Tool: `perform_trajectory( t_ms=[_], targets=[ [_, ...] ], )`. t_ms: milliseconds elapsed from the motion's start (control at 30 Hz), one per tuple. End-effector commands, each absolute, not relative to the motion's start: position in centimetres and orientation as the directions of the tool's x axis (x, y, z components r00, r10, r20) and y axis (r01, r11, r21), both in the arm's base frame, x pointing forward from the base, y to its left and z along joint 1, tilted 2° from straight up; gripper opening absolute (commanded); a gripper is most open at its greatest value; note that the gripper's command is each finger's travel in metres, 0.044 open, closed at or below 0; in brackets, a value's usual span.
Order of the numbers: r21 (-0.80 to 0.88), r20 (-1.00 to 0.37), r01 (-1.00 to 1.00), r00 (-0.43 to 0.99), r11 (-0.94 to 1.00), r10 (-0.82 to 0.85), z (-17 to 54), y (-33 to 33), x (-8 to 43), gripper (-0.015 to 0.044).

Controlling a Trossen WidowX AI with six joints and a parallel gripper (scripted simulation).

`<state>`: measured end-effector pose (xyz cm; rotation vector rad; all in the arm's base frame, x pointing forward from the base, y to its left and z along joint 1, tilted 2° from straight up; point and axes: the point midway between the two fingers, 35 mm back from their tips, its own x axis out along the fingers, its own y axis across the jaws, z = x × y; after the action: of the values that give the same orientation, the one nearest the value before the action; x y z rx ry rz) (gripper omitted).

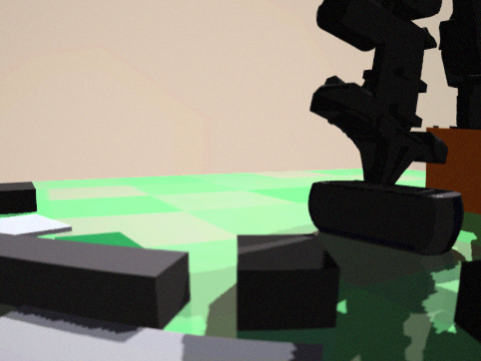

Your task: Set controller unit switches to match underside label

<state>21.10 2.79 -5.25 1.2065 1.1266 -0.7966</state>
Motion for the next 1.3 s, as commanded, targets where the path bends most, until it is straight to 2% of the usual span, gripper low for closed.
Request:
perform_trajectory(
  t_ms=[0, 1267],
  targets=[
    [0.299, -0.954, 0.929, 0.285, 0.219, 0.094, -6.0, 2.8, 20.9, 0.0000],
    [0.300, -0.954, 0.929, 0.285, 0.219, 0.094, -6.7, 3.1, 21.9, 0.0000]
  ],
)
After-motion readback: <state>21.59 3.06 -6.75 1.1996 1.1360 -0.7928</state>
